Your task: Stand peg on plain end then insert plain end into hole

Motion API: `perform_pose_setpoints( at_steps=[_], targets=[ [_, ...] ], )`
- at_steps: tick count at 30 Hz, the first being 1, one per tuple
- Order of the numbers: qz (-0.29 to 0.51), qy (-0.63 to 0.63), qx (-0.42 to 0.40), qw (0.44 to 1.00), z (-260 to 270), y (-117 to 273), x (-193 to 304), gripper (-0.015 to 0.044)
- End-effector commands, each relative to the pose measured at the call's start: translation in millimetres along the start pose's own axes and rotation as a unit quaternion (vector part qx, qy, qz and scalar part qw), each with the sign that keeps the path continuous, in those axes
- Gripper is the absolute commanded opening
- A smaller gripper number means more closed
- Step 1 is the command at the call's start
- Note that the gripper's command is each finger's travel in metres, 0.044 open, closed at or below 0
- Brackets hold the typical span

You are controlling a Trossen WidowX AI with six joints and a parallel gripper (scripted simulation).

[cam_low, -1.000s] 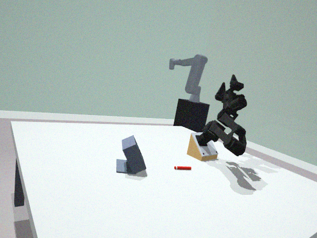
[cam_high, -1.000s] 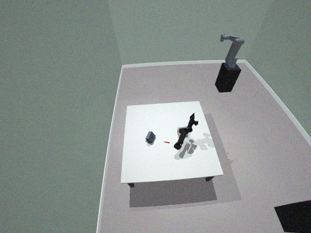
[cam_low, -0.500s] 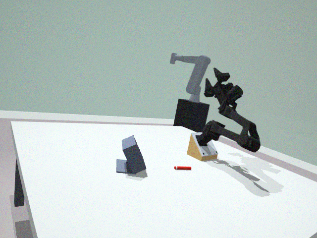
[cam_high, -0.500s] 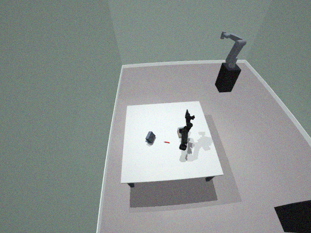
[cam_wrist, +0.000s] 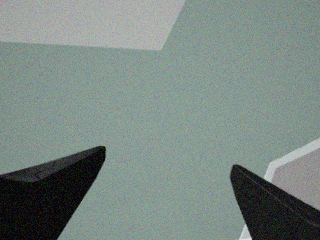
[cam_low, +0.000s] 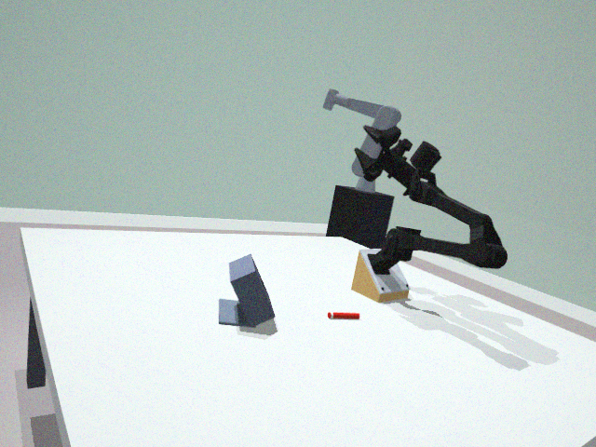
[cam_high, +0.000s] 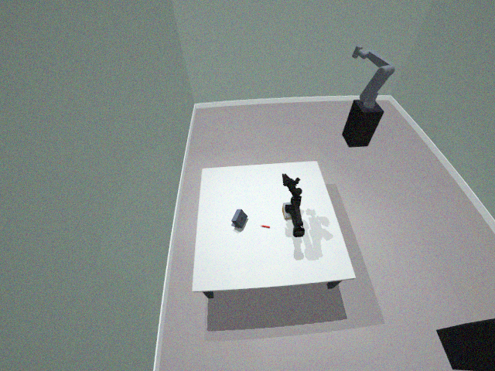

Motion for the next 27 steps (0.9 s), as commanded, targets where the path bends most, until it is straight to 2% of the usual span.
perform_pose_setpoints(
  at_steps=[1,15,27],
  targets=[
    [0.052,0.018,0.017,0.998,2.2,-9.9,17.5,0.0440],
    [0.234,0.083,0.075,0.966,-0.8,-29.1,94.6,0.0440],
    [0.391,0.149,0.121,0.900,-7.4,-22.7,164.0,0.0440]
  ],
)
Point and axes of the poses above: the point midway between the two fingers, 35 mm back from their tips, its own y axis back along the fingers, its own z axis across the jaws, x = y × z, the point moved 4 cm from there along y, back along the fingers, and after that the axes turned 10 degrees about -y, right-handed, at the moved point
